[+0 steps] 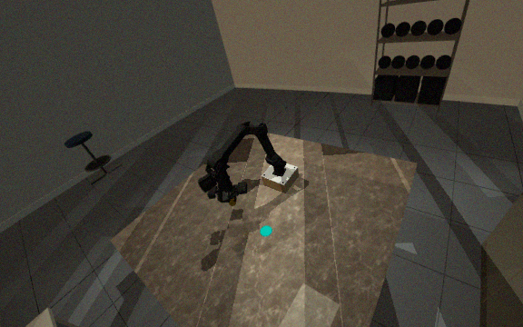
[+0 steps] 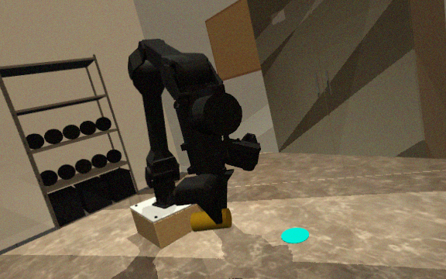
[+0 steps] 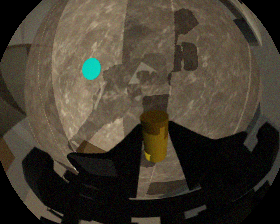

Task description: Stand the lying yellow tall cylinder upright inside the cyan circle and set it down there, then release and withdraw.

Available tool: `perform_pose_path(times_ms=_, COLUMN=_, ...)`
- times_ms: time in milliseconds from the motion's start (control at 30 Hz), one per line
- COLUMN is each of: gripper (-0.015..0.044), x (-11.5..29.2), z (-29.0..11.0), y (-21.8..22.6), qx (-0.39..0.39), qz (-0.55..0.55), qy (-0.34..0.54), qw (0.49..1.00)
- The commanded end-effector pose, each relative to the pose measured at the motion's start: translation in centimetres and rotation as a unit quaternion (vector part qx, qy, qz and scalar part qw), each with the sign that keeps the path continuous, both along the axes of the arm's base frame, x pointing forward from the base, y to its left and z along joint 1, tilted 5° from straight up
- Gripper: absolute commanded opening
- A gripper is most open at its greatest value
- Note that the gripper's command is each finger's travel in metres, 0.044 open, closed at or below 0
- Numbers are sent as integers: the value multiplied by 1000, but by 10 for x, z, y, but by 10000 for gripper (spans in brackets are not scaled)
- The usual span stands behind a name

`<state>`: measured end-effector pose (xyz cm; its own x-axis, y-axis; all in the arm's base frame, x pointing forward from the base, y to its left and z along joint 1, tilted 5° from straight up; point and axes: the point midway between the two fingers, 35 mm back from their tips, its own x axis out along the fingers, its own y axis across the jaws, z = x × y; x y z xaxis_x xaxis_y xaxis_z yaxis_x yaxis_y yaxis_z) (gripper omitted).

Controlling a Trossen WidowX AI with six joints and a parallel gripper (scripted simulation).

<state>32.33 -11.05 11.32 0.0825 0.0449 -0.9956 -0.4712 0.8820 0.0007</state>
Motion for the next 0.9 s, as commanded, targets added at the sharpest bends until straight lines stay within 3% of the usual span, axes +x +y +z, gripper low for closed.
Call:
perform_pose_path(times_ms=0, gripper=105, x=6, z=3, y=14, qx=-4, qz=25, qy=-1, qw=1000)
perform_pose_path(times_ms=867, gripper=105, x=24, z=15, y=96, qx=-11, qz=149, qy=-9, qw=989)
